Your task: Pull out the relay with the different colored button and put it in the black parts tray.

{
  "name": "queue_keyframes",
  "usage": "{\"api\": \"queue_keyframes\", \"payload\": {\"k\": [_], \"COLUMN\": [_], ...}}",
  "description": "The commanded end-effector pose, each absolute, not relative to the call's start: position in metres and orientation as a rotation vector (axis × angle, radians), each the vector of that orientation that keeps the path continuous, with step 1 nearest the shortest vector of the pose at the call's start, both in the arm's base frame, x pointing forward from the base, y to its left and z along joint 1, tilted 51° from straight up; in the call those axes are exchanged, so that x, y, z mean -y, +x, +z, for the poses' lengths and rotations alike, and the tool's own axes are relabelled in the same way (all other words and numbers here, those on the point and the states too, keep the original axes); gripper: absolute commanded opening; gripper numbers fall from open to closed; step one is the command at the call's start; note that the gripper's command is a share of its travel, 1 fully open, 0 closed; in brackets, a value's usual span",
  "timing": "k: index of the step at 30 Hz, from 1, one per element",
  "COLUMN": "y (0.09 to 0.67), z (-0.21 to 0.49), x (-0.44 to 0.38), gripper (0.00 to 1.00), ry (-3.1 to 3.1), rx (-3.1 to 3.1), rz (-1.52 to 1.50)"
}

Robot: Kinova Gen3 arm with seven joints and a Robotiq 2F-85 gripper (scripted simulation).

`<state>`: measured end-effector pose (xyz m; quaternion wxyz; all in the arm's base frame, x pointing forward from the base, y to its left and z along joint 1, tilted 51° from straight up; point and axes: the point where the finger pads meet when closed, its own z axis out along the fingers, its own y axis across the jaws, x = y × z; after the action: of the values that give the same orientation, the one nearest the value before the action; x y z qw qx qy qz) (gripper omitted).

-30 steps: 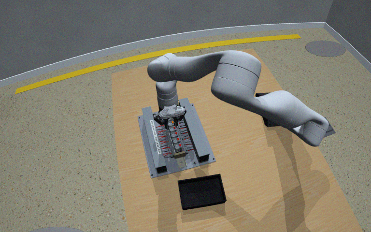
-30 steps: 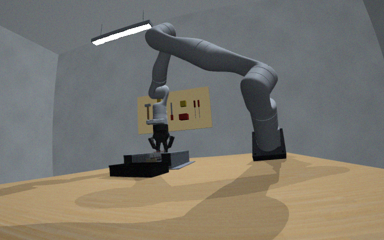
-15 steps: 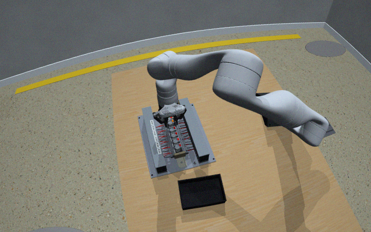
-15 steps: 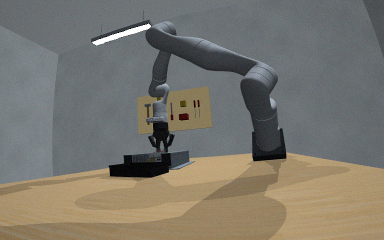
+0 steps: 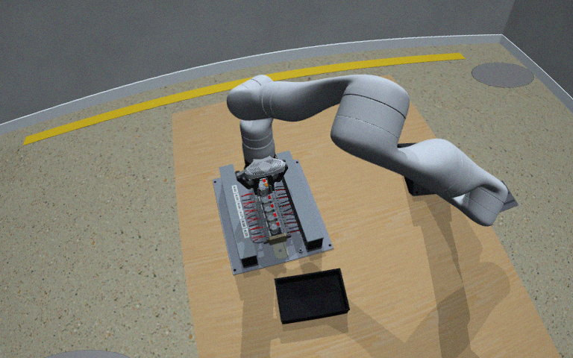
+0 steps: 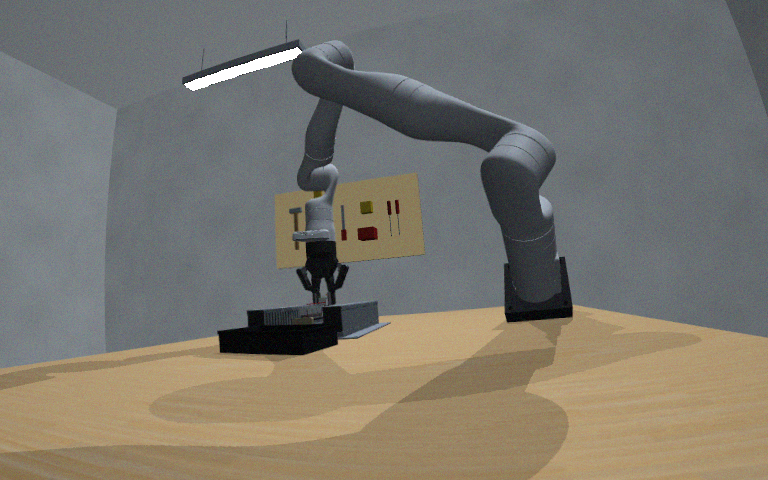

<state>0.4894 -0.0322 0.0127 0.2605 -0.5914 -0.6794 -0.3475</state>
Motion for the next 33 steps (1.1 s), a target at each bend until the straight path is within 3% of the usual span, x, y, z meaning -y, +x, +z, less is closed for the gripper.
{"api": "queue_keyframes", "payload": {"k": [1,33], "y": [0.4899,0.4894], "z": [0.0142,0.0199], "x": [0.0346,0.0418], "gripper": [0.00,0.00], "ry": [-1.605,-1.605], "rx": [1.841,1.841], "rz": [-0.943,-0.943]}}
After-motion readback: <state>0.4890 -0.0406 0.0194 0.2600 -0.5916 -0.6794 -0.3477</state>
